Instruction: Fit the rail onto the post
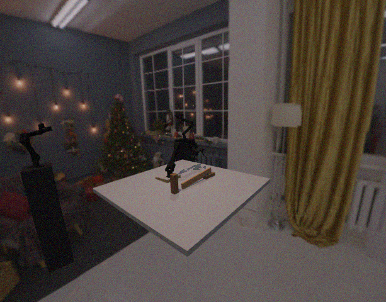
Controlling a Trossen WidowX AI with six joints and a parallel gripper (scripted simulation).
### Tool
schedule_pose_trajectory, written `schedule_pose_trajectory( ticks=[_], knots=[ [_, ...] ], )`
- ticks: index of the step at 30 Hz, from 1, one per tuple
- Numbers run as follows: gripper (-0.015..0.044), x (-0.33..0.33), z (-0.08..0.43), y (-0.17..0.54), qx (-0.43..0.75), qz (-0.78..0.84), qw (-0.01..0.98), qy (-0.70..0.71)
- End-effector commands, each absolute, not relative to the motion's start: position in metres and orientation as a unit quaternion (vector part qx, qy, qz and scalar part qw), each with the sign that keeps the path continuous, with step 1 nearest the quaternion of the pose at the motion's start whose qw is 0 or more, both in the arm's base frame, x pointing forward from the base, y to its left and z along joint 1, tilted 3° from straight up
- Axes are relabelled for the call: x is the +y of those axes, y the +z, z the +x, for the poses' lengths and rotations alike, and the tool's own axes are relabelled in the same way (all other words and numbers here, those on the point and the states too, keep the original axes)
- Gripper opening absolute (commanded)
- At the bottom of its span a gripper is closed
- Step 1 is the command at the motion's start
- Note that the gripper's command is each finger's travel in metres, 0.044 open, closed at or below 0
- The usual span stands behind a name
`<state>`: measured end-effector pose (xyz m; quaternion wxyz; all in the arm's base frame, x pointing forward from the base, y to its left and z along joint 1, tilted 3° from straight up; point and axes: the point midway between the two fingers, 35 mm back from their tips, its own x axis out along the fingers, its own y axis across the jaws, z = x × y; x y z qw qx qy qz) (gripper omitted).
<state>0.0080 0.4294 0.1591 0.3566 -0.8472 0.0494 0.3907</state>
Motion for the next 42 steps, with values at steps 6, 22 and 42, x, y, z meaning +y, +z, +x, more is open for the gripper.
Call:
schedule_pose_trajectory(
  ticks=[6,22,42],
  knots=[
    [0.0440,0.370,0.148,0.137,0.209,-0.820,0.329,0.419],
    [0.0440,0.167,0.293,0.102,0.421,-0.661,0.363,0.504],
    [0.0440,0.026,0.293,0.078,0.471,-0.525,0.460,0.539]
  ],
)
